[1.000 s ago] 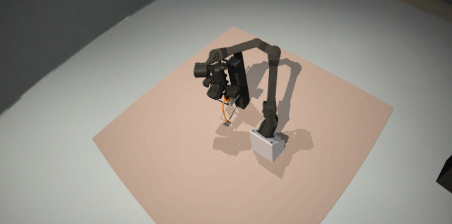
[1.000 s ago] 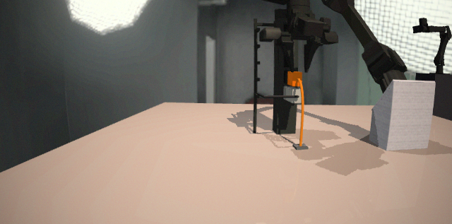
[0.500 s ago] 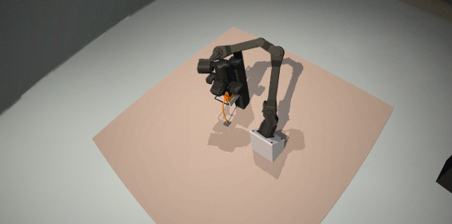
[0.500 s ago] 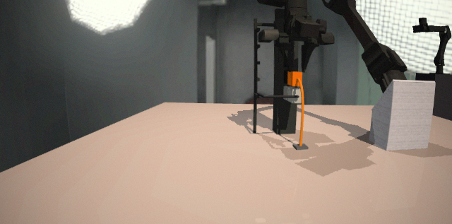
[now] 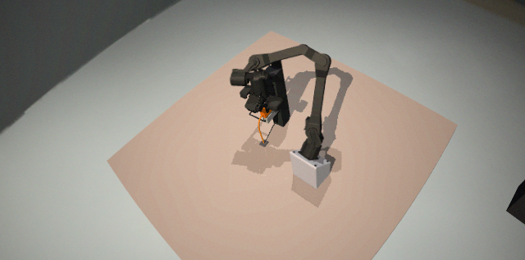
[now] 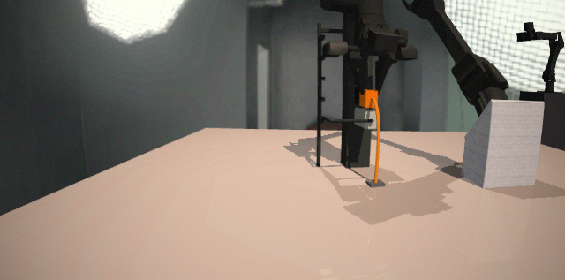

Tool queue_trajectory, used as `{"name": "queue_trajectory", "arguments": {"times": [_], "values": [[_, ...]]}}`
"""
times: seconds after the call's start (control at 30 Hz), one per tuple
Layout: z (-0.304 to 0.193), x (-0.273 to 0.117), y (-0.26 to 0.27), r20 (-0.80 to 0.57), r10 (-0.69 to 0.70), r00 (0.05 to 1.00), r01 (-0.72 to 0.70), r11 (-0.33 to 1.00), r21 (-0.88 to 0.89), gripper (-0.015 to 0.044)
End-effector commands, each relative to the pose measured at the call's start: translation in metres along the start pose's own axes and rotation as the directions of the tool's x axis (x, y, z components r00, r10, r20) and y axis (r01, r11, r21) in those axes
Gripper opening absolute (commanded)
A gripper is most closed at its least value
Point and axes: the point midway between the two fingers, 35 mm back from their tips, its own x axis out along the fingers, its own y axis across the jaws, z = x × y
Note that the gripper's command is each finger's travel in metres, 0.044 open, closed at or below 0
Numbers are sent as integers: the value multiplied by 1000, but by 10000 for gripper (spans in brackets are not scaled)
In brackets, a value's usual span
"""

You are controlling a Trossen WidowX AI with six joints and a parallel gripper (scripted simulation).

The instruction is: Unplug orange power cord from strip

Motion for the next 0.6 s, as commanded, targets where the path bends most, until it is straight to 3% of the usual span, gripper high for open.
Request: {"name": "queue_trajectory", "arguments": {"times": [0.0, 0.33, 0.57], "values": [[0, 0, 0, 0, 0, 1000, 0, 1000, 1, 81], [0, 0, 0, 0, 0, 1000, 0, 1000, 0, 0], [9, 0, -1, 1, -1, 1000, 1, 1000, 0, 0]]}}
